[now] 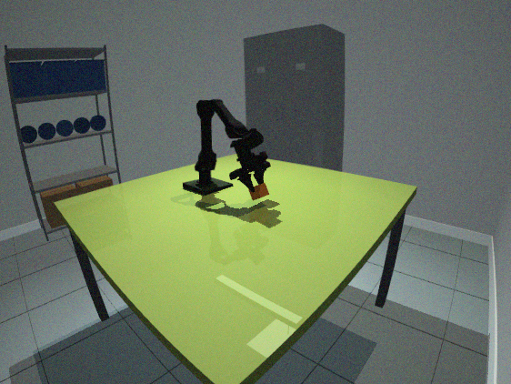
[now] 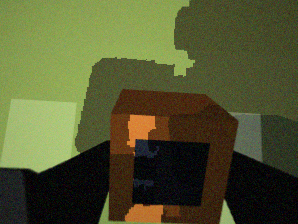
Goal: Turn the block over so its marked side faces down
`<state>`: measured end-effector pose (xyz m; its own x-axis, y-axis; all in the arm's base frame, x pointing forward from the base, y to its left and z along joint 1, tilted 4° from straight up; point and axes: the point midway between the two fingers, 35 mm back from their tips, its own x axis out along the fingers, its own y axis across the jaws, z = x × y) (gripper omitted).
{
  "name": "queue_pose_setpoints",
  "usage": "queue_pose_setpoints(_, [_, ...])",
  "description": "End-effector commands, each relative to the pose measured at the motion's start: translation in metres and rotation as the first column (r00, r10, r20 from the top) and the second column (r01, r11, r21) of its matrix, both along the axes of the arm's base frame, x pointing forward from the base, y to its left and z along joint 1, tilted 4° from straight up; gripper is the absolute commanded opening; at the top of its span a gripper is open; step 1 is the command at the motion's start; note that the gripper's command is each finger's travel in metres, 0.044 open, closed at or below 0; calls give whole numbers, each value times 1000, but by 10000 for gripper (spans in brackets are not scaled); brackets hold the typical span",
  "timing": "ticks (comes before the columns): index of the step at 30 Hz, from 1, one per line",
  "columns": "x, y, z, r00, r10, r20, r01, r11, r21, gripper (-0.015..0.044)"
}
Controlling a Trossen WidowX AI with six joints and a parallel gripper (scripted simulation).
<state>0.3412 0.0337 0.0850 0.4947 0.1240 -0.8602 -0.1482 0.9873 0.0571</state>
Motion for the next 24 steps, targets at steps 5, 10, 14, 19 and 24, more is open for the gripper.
queue_pose_setpoints(5, [0,1,-4,998,-5,68,4,1000,17,0])
queue_pose_setpoints(10, [7,2,-14,989,-13,145,9,1000,28,0])
queue_pose_setpoints(14, [10,2,-21,978,-19,206,11,999,37,0])
queue_pose_setpoints(19, [12,2,-27,959,-27,281,13,999,50,0])
queue_pose_setpoints(24, [11,3,-32,934,-35,354,14,998,62,0])
